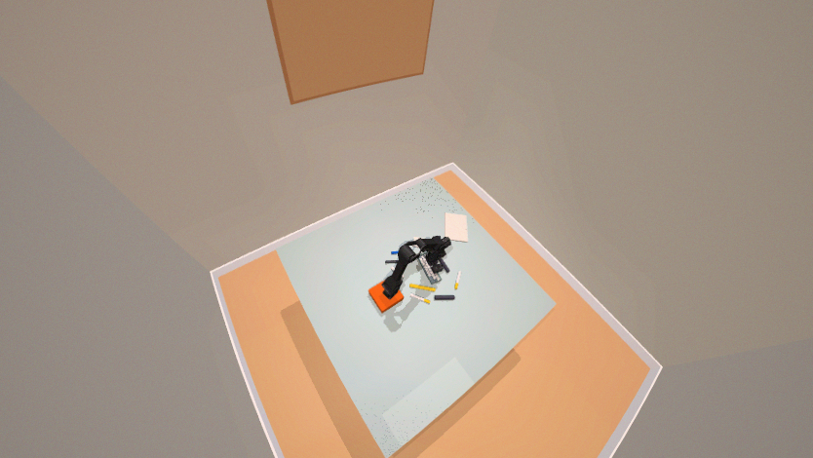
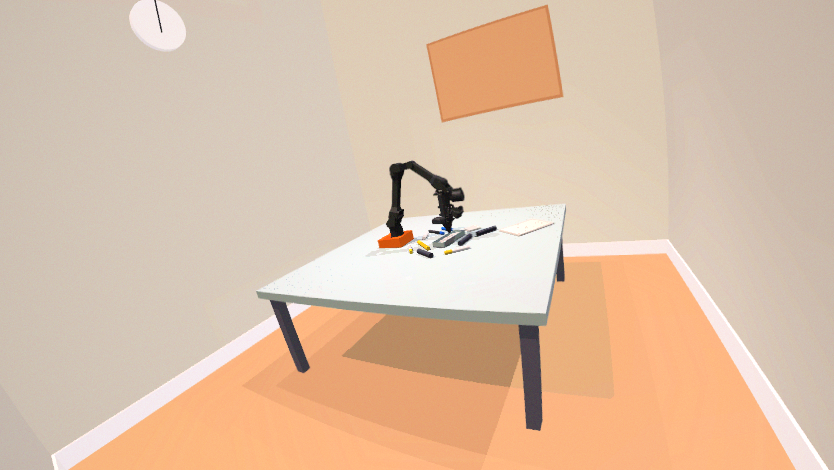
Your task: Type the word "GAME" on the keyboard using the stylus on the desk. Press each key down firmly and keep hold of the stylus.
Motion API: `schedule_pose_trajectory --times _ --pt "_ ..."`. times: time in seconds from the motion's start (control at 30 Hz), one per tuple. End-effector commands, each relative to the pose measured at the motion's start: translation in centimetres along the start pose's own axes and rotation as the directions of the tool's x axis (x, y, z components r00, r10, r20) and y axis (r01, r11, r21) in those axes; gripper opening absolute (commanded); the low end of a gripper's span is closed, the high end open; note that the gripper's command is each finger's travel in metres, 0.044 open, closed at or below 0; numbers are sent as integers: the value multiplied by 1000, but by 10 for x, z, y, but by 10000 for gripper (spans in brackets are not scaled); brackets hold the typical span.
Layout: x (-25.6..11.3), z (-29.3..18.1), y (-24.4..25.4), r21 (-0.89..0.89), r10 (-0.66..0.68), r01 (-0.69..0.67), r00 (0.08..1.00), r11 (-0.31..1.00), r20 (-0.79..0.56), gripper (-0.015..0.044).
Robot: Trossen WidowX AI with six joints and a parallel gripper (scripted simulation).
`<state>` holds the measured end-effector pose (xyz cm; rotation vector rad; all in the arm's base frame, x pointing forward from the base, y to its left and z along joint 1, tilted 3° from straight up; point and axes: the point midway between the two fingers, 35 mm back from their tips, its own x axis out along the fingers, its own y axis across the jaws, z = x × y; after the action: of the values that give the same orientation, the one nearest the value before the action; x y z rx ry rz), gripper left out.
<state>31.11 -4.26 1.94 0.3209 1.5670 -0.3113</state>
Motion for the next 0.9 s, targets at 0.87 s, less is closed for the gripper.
schedule_pose_trajectory --times 0.87 --pt "-1 -16 -62 -12 -6 7 1000 1000 4 0"
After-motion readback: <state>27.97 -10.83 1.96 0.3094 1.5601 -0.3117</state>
